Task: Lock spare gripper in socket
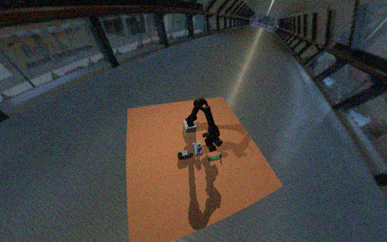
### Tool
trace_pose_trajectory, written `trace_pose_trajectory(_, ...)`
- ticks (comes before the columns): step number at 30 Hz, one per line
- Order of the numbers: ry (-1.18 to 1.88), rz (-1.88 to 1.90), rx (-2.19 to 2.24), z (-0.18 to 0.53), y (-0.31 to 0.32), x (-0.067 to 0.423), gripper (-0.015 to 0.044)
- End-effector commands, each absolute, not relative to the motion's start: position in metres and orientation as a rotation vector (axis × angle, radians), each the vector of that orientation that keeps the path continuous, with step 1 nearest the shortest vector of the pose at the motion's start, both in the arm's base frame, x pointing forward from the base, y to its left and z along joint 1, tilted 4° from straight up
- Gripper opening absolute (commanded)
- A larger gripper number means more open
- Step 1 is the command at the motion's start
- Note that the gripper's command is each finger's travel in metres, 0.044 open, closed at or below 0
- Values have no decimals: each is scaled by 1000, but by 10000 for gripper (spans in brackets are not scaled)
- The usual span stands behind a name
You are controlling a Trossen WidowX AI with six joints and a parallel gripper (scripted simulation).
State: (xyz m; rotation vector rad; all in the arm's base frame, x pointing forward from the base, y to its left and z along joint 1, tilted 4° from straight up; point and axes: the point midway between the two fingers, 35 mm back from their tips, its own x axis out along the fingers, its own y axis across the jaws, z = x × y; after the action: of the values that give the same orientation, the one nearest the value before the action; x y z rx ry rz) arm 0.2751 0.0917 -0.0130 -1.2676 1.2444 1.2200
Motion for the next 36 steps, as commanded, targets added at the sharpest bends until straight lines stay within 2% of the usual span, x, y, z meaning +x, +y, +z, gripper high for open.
trace_pose_trajectory(1,1245,1220,-1274,-14,91,275,0)
trace_pose_trajectory(36,1136,1298,-1137,-2,109,278,0)
